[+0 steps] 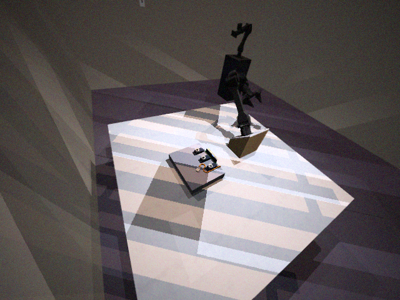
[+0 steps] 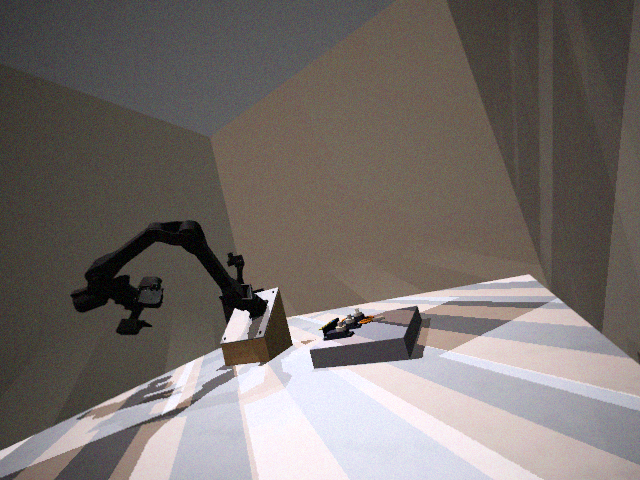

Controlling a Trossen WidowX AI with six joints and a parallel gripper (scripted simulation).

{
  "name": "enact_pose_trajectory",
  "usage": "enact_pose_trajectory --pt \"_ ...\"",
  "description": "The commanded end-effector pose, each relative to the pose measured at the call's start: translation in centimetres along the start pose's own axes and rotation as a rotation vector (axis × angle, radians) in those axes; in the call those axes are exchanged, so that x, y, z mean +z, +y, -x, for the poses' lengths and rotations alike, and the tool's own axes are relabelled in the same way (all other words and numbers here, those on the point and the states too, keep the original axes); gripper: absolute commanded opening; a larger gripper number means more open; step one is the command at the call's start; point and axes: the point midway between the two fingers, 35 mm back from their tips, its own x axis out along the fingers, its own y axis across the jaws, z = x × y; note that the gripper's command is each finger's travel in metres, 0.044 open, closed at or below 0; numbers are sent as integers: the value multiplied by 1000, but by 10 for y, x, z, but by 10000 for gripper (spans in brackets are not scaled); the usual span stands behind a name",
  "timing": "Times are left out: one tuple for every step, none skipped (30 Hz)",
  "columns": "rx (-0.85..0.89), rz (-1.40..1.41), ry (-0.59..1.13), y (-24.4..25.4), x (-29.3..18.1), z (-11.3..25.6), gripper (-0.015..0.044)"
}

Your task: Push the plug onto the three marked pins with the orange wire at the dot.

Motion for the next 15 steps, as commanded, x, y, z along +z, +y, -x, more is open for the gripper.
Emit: enact_pose_trajectory --pt "-1 0 1 0 0 0 374" --pt "-1 -3 2 -1 0 0 348" --pt "-5 -3 5 -1 0 1 321" --pt "-6 1 3 -2 1 1 295" --pt "-8 0 5 -3 1 1 269" --pt "-11 -1 7 -4 1 1 243" --pt "-15 -3 10 -6 1 2 216" --pt "-21 -5 14 -8 2 2 190" --pt "-28 -8 18 -10 2 3 164" --pt "-37 0 22 -13 3 4 138" --pt "-41 -2 24 -15 3 5 115" --pt "-46 -9 25 -16 4 5 115" --pt "-52 -10 29 -19 4 6 115" --pt "-59 -13 33 -21 4 7 115" --pt "-67 -16 38 -24 5 8 115"
